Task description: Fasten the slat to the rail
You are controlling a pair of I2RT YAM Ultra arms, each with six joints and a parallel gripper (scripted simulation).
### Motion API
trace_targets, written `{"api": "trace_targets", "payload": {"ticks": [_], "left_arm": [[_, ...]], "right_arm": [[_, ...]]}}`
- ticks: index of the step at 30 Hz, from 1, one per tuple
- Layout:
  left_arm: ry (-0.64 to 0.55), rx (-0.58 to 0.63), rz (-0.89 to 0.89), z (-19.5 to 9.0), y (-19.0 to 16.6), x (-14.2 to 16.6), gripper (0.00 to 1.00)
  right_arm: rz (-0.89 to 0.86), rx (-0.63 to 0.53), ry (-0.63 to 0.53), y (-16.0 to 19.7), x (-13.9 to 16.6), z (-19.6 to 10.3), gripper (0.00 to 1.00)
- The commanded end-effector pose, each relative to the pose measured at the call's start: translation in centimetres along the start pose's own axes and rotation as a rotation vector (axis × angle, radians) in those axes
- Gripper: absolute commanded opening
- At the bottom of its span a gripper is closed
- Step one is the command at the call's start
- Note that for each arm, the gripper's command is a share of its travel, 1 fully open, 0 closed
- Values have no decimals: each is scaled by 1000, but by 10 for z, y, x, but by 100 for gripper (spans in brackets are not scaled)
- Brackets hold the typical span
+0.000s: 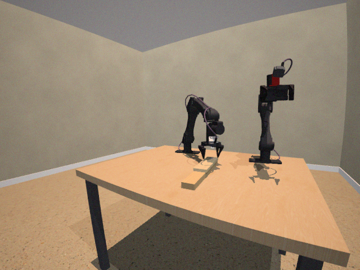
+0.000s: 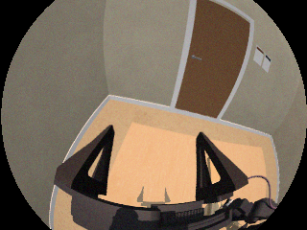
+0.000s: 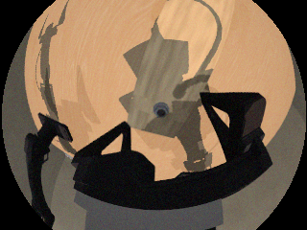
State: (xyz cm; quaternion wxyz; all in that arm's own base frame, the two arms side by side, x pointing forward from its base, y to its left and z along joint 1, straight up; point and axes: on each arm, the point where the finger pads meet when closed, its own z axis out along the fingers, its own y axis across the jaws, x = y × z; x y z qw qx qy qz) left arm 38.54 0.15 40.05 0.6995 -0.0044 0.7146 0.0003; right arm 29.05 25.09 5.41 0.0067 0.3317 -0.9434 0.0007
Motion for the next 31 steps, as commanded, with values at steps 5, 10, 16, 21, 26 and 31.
{"api": "trace_targets", "payload": {"ticks": [5, 10, 16, 21, 26, 31], "left_arm": [[-53, 0, 13, -8, 2, -16, 100], [-34, 7, 6, -5, 0, -11, 100], [-30, 6, 5, -4, 0, -10, 100], [-17, 2, 1, -1, 0, -6, 100], [-17, 2, 1, -1, 0, -6, 100], [-17, 2, 1, -1, 0, -6, 100]], "right_arm": [[0, 0, -14, 0, -2, -4, 100], [0, 0, -14, 0, -2, -4, 100], [0, 0, -14, 0, -2, -4, 100], [0, 0, -14, 0, -2, -4, 100], [0, 0, -14, 0, -2, -4, 100], [0, 0, -14, 0, -2, -4, 100]]}}
